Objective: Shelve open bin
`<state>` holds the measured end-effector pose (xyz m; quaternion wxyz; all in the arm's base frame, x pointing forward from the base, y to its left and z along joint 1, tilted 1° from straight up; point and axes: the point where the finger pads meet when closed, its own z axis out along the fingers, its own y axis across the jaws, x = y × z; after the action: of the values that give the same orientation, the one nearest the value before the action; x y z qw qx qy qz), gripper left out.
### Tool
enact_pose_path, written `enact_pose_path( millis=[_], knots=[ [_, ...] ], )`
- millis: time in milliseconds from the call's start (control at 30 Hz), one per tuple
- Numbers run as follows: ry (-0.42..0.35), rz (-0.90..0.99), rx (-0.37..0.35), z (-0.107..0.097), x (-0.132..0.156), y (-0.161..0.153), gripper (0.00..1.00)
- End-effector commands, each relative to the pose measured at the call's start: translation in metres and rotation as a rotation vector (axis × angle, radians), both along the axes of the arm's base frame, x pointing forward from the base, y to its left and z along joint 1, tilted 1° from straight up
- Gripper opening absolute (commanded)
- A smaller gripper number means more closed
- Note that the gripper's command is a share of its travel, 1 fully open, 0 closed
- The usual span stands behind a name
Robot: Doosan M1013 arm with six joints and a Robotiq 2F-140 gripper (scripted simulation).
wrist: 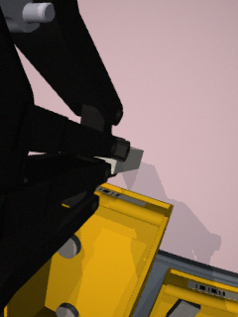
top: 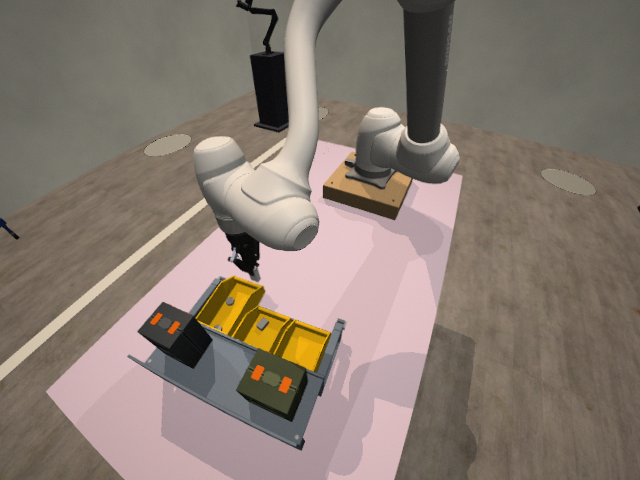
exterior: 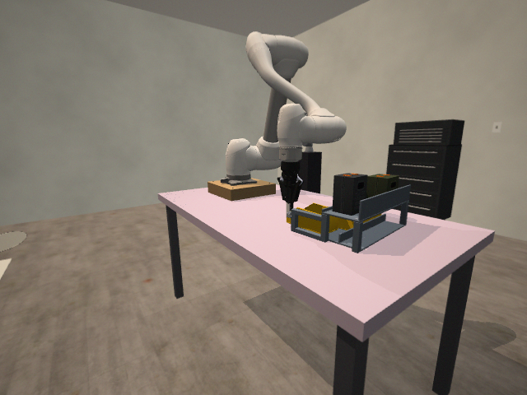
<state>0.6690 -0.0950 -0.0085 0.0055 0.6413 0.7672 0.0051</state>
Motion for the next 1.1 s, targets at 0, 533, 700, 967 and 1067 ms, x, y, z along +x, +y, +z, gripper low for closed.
enact_pose_path(
  millis=[0,533,700,967,1067],
  knots=[
    [0.000,0.000,0.000,0.0001,0.0000,0.0000,0.00],
    [0.000,0.000,0.000,0.0001,0.0000,0.0000,0.00],
    [0.000,0.000,0.000,0.0001,0.0000,0.0000,0.00],
    [0.000,0.000,0.000,0.0002,0.0028,0.0006,0.00],
    [0.000,0.000,0.000,0.0002,0.0036,0.0007,0.00]
  ],
)
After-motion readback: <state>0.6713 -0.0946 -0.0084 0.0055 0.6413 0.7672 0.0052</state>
